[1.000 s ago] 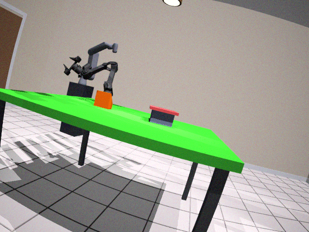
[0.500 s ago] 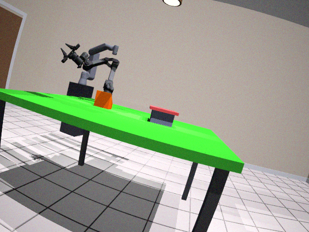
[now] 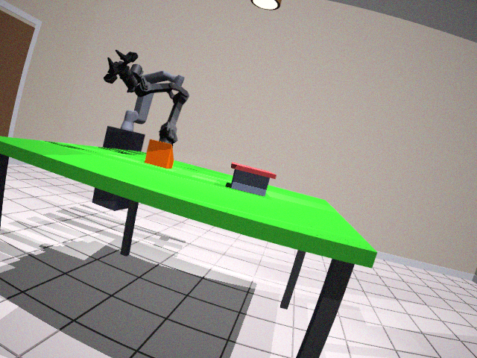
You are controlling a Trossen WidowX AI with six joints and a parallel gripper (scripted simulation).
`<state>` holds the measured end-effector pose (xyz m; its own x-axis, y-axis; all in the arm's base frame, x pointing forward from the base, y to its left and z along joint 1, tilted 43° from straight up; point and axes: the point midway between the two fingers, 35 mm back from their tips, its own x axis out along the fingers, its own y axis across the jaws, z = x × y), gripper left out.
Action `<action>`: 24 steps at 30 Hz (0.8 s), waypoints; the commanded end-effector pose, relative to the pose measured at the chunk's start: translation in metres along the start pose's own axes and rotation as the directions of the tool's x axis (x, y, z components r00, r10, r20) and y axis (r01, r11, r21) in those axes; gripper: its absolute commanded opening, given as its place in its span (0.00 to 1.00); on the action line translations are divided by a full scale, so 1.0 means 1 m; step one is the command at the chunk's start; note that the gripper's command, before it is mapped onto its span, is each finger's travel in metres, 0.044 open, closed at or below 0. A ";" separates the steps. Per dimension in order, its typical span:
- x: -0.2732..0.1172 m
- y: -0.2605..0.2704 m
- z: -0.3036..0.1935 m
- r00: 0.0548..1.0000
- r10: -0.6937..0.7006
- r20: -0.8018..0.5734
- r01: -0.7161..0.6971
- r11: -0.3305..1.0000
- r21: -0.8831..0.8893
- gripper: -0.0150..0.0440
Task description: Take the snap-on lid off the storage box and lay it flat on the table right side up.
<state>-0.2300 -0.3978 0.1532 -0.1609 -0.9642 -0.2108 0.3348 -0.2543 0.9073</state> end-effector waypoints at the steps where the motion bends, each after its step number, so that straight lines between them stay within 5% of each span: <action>1: 0.010 0.006 -0.051 0.988 -0.014 -0.155 0.019 0.999 0.031 0.65; 10: 0.009 0.025 -0.182 0.849 -0.041 -0.527 0.080 0.995 0.052 0.65; 17: -0.031 0.039 -0.297 0.589 -0.073 -0.805 0.119 0.993 -0.003 0.65; 24: -0.090 0.045 -0.373 0.324 -0.124 -0.938 0.147 0.986 -0.079 0.65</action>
<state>0.1031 -0.3798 0.0812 0.7034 -0.4968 -0.5083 0.3414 -0.3910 0.8547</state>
